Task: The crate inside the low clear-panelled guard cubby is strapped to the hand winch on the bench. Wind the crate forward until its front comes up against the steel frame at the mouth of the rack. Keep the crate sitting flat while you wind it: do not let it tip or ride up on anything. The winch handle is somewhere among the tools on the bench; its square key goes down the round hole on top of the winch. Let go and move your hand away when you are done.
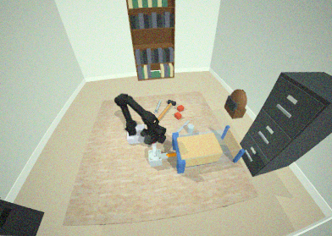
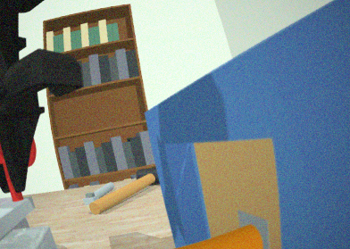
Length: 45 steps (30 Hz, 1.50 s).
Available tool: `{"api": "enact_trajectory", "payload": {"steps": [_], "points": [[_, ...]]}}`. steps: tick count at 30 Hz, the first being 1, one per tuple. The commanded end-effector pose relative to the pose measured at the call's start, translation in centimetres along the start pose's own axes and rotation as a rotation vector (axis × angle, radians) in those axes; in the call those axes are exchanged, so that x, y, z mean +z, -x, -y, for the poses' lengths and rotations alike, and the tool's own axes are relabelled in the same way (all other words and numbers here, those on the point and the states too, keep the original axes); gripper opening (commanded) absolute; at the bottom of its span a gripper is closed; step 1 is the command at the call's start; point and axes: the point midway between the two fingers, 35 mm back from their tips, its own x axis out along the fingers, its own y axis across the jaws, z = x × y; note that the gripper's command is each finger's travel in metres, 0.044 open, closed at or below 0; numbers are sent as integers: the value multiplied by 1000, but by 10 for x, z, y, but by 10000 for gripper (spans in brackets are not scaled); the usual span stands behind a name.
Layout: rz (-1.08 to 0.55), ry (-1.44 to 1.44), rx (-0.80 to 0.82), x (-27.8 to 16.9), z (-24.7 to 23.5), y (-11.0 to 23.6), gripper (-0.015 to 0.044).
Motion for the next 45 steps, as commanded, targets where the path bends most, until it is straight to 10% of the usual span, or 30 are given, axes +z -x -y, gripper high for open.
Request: {"api": "enact_trajectory", "payload": {"steps": [1, 45], "points": [[10, -11, -24, 8, 15, 2, 0], [-11, 0, -15, 55, 44, 2, 26]]}}
